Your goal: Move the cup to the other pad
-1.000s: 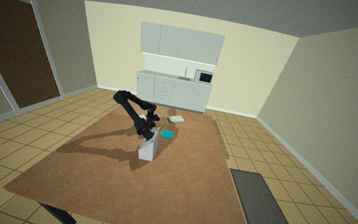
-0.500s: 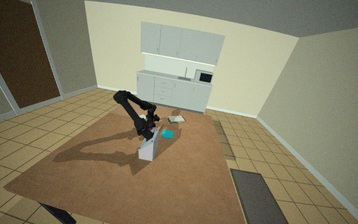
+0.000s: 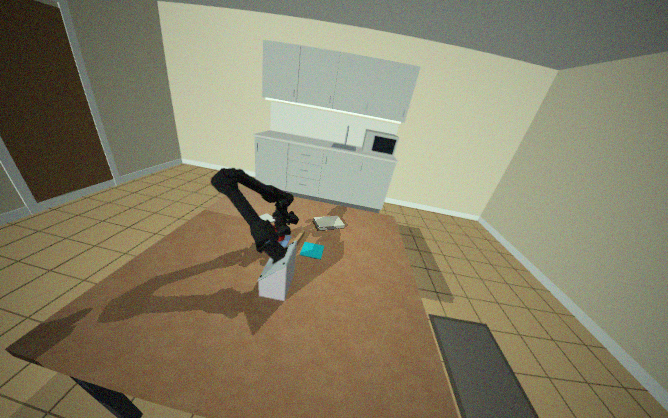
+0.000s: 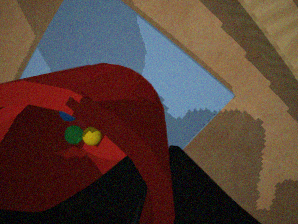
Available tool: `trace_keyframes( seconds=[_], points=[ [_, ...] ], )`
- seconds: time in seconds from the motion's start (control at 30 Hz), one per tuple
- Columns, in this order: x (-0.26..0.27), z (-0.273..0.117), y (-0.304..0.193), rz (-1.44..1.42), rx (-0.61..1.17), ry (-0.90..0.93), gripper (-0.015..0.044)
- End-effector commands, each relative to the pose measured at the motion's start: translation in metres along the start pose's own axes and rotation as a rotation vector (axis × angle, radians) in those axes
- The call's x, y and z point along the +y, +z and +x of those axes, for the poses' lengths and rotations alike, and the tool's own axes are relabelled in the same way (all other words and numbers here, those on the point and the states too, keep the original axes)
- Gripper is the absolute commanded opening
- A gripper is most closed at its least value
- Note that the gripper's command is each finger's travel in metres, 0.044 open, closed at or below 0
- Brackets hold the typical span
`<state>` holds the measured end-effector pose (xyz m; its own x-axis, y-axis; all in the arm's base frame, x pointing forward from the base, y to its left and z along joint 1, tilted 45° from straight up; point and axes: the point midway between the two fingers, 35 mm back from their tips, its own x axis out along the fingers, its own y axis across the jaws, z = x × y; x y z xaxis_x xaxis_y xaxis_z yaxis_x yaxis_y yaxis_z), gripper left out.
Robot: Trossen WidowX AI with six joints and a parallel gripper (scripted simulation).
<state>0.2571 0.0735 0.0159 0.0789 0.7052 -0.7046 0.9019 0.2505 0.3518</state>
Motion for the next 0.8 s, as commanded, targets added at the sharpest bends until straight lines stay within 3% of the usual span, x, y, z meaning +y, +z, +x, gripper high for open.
trace_keyframes(
  seconds=[0.0, 0.3, 0.77],
  points=[
    [0.001, -0.014, 0.001, -0.005, -0.004, 0.002, 0.0000],
    [0.001, -0.040, 0.001, -0.003, 0.000, 0.005, 0.0000],
    [0.001, -0.039, 0.002, 0.000, 0.002, 0.008, 0.0000]
  ],
)
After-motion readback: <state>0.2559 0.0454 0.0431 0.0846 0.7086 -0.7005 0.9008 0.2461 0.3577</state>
